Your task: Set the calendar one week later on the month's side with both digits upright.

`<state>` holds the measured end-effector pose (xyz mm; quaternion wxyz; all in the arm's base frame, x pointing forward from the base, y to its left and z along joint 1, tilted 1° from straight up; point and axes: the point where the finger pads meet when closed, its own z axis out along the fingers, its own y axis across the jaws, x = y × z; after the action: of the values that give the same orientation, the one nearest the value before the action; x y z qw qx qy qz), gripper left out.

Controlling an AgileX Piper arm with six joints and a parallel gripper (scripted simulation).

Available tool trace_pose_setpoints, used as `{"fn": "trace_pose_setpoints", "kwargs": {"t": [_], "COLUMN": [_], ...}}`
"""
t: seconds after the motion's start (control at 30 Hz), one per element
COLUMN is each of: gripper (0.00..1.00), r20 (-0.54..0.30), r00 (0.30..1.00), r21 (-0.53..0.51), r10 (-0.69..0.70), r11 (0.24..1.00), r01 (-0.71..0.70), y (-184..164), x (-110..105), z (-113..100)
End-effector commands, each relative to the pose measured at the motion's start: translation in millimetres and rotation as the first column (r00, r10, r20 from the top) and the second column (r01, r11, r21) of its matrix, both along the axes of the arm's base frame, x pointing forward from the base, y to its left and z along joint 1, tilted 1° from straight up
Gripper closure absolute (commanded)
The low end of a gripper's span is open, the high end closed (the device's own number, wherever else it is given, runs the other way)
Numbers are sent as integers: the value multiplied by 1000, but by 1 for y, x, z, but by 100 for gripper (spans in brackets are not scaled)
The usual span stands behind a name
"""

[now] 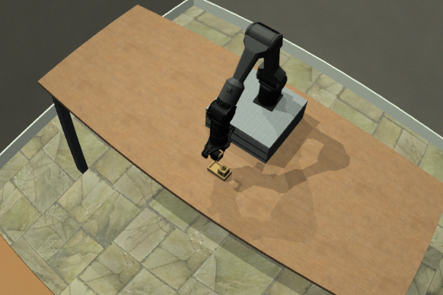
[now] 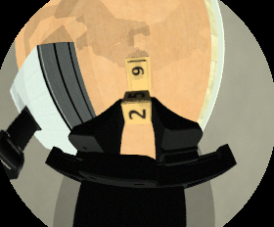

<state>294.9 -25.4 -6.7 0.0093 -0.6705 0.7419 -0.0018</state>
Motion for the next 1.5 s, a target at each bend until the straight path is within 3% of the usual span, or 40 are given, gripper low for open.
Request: {"fn": "trace_pose_setpoints", "kwargs": {"t": [0.0, 0.27, 0.87, 1.17, 1.23, 1.37, 1.47], "gripper": [64, 64, 64, 64, 64, 64, 64], "r20": [6, 6, 2, -1, -1, -3, -6], "r00": [1000, 1000, 999, 963, 963, 895, 803], "r21": [-2, -1, 0, 4, 4, 6, 8], "r10": [-1, -1, -37, -269, -269, -446, -596], "r11": [1000, 1000, 999, 963, 963, 895, 803], "r01": [1, 1, 37, 269, 269, 446, 596], "y": [-1, -1, -1, -1, -1, -1, -1], "x": [2, 1, 1, 1, 1, 1, 1], "z": [15, 35, 34, 34, 34, 34, 34]}}
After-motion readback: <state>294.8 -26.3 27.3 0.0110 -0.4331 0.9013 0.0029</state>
